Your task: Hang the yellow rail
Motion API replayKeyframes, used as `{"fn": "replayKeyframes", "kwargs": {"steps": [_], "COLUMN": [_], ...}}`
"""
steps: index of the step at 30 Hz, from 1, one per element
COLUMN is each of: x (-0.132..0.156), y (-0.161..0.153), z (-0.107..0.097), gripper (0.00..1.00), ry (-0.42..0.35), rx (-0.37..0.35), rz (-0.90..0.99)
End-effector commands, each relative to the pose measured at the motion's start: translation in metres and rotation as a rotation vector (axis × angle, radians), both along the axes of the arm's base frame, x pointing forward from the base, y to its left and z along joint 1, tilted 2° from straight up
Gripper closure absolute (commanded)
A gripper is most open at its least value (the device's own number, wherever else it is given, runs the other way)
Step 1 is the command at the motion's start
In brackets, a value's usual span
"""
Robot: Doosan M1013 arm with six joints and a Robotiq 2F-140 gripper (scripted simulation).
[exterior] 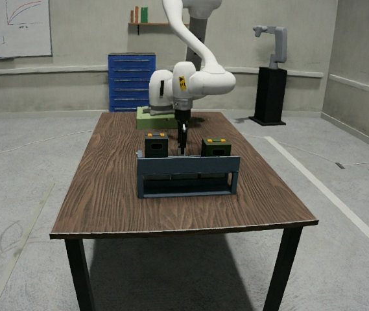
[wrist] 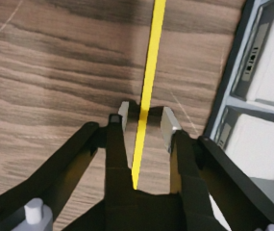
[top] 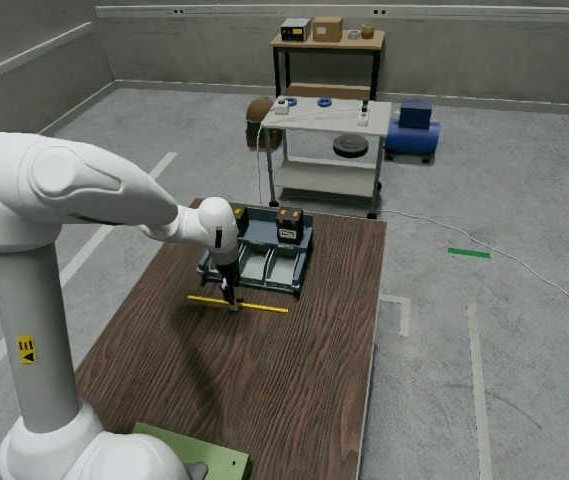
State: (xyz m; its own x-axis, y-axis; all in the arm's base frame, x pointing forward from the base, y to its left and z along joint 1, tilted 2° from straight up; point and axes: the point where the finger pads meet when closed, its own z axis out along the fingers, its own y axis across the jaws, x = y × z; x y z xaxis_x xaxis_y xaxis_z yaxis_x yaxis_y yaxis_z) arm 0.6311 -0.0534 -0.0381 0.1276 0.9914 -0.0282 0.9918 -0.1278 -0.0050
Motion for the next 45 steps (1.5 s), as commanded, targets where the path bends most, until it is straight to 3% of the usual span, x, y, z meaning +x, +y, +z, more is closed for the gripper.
{"fn": "replayKeyframes", "kwargs": {"steps": [1, 45], "x": [-0.0016, -0.0029], "y": [-0.0018, -0.0037], "z": [-0.0019, -0.0033], "gripper": [0.63, 0.63], "ry": [0.001, 0.001], "rx": [-0.002, -0.002], "rz": [0.005, 0.005]}}
